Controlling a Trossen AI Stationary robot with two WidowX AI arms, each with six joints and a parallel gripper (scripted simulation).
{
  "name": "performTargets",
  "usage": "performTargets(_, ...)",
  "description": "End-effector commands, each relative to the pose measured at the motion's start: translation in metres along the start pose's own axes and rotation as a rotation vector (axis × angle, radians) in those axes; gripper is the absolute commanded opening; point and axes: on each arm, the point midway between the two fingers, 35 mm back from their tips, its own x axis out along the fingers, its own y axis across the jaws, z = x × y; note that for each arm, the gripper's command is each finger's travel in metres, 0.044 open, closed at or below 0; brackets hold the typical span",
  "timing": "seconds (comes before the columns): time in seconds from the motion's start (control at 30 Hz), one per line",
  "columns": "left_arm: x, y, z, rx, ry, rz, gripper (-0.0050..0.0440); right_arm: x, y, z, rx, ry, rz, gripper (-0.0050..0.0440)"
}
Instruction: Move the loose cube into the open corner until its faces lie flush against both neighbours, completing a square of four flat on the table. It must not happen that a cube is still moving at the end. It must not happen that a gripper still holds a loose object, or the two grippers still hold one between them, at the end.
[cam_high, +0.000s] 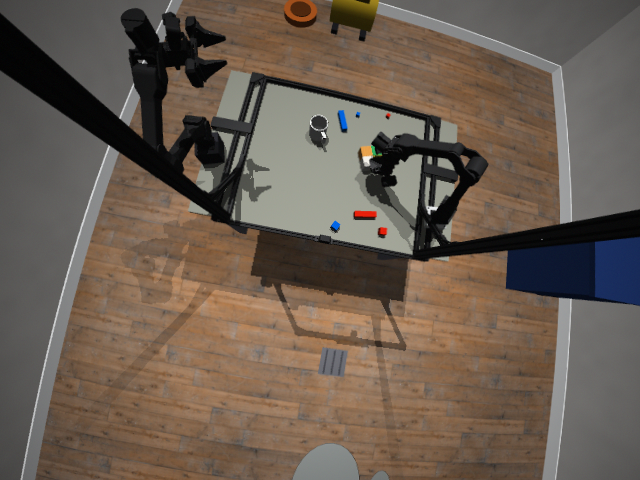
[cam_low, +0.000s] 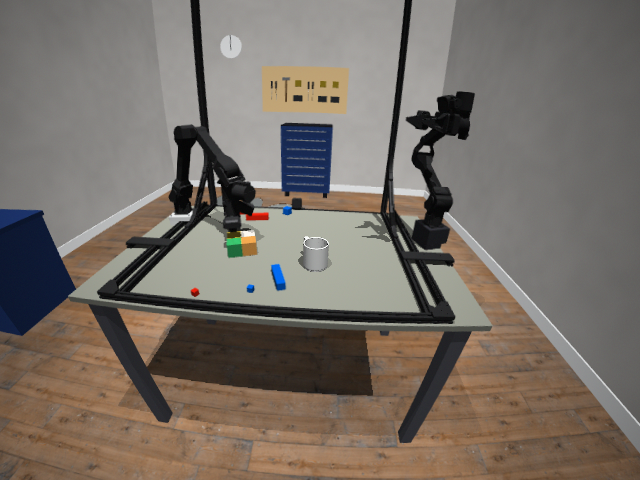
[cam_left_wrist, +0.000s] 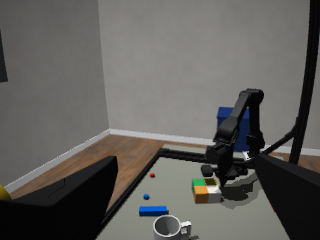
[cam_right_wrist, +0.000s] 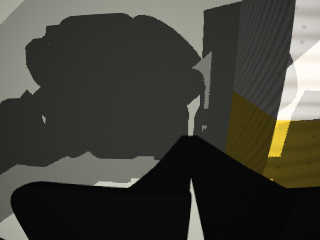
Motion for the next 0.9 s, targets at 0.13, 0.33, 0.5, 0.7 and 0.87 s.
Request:
performTargets(0.13, -0.0001, -0.0006, -0.0003, -0.004, 0.000, -0.004, 0.0400, 0.0005, -0.0030, 0.0001, -0.005, 0.000, 0.003, 0.0000)
performTargets(0.33, -0.0001, -0.0006, -0.0003, -0.004, 0.000, -0.004, 0.0400, 0.0005, -0.0049, 0.0001, -0.005, 0.000, 0.003, 0.0000)
performTargets(0.5, -0.0001, -0.0006, -0.0003, -0.004, 0.000, -0.004, 0.0400, 0.0005, -0.0060, 0.0001, -0.005, 0.000, 0.003, 0.0000)
performTargets(0.7, -0.0001, -0.0006, -0.0003, -0.004, 0.000, -0.004, 0.0400, 0.0006, -0.0082, 0.0001, -0.005, 0.000, 0.003, 0.0000)
performTargets(0.87, -0.0001, -0.0006, -0.0003, -0.004, 0.000, -0.004, 0.0400, 0.0006, -0.0098, 0.0001, -0.005, 0.000, 0.003, 0.0000)
